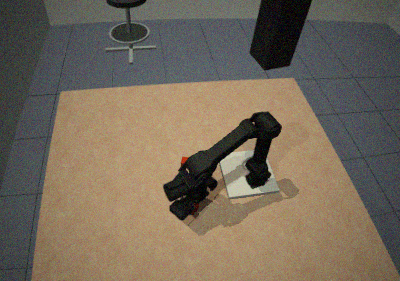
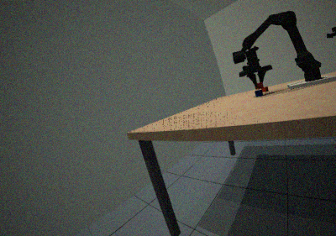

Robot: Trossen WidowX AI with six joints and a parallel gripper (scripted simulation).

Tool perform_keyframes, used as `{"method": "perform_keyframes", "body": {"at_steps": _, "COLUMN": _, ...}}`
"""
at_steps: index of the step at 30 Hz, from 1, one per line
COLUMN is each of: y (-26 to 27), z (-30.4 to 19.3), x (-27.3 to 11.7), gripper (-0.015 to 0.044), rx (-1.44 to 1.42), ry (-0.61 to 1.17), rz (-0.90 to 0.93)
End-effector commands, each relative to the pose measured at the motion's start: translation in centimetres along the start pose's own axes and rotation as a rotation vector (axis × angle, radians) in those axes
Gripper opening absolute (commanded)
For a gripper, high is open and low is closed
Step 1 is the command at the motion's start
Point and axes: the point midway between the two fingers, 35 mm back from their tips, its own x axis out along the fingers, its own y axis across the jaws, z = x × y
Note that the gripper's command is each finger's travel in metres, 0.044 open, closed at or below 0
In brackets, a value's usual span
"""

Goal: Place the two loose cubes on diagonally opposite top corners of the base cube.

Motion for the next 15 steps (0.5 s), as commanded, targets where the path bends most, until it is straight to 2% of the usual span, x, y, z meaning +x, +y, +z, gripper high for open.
{"method": "perform_keyframes", "body": {"at_steps": 1, "y": -0.09, "z": -0.09, "x": 0.57, "gripper": 0.0105, "rx": 0.005, "ry": 0.006, "rz": -0.009}}
{"method": "perform_keyframes", "body": {"at_steps": 15, "y": -0.08, "z": -0.09, "x": 0.71, "gripper": 0.0105, "rx": -0.003, "ry": 0.006, "rz": -0.009}}
